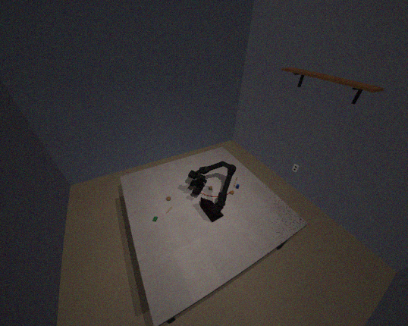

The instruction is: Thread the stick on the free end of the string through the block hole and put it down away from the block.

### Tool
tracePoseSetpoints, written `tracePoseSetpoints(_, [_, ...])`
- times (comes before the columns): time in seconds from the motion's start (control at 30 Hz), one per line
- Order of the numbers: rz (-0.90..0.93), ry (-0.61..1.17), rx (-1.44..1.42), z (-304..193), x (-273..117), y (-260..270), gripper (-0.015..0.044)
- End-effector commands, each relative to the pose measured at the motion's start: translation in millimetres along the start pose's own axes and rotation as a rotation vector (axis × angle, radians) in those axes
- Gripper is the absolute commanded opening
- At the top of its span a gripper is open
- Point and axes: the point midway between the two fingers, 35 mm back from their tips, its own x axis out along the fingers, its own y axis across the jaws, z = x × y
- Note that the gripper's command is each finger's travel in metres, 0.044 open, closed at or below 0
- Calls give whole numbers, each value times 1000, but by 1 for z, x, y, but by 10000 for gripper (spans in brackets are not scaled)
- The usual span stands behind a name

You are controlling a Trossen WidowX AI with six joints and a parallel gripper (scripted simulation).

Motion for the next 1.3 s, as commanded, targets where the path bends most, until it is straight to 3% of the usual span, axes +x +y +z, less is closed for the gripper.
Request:
tracePoseSetpoints(0.0, [6, -2, 3, 1, -7, 1, 0])
tracePoseSetpoints(0.7, [5, -1, 3, -1, -33, 1, 0])
tracePoseSetpoints(1.27, [18, 8, -98, -6, -29, -9, 0])
